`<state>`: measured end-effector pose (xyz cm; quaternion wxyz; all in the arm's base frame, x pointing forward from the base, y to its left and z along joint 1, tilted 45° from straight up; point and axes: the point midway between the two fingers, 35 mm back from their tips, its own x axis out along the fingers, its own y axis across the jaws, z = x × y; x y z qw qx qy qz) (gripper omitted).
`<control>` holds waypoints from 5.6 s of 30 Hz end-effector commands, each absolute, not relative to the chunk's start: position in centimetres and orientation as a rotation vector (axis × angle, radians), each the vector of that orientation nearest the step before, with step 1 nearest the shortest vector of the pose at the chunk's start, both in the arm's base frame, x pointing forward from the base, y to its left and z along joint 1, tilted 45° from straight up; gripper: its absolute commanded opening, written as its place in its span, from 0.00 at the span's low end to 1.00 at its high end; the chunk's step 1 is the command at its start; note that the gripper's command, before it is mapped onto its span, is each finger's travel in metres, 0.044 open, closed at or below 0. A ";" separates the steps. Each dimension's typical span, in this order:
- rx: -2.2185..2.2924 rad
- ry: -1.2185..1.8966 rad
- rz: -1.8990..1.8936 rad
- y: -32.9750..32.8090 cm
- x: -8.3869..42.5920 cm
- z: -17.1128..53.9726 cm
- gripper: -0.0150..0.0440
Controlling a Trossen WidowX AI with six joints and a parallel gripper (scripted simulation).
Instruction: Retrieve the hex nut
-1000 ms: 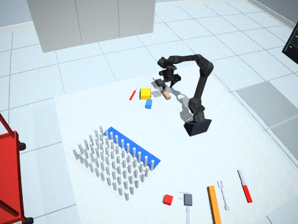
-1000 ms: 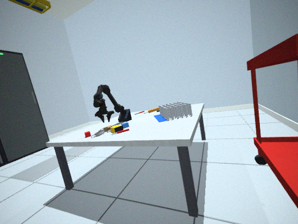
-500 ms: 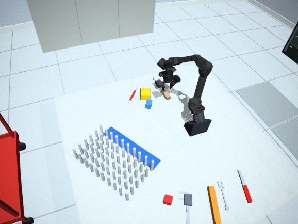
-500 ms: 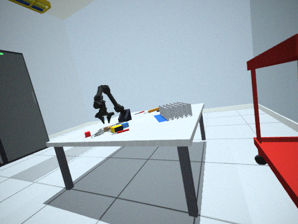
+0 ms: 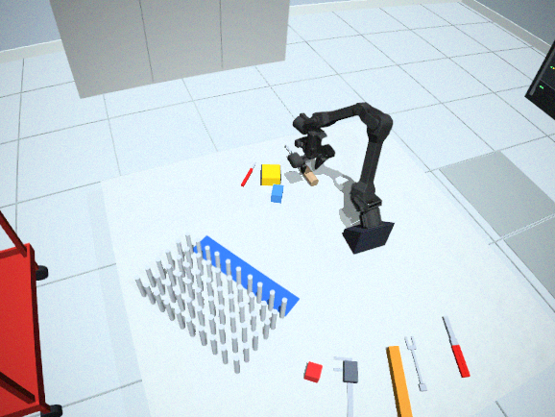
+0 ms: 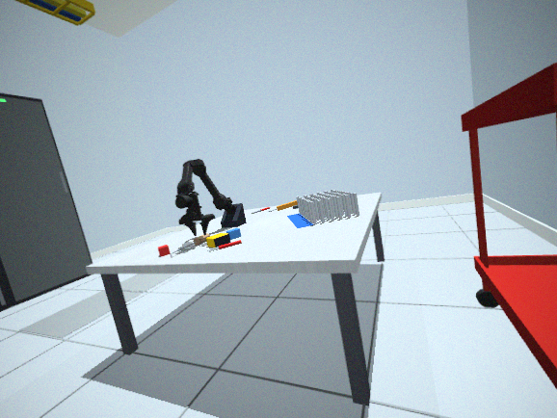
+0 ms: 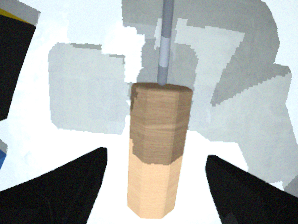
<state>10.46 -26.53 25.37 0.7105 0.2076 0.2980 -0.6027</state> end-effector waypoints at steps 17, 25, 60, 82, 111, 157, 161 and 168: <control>0.462 0.679 -1.331 -28.6 10.7 22.6 0.73; 0.462 0.679 -1.331 -28.6 10.7 22.6 0.52; 0.057 0.967 -1.102 -24.7 10.3 26.6 0.25; 0.041 0.976 -1.096 -26.2 10.6 25.3 0.25; 0.037 0.954 -1.123 -28.9 10.8 22.6 0.25; 0.040 0.951 -1.123 -23.7 10.0 27.8 1.00; 0.053 0.938 -1.130 -23.7 10.0 27.8 1.00; 0.583 0.423 -1.339 -23.9 9.9 27.4 1.00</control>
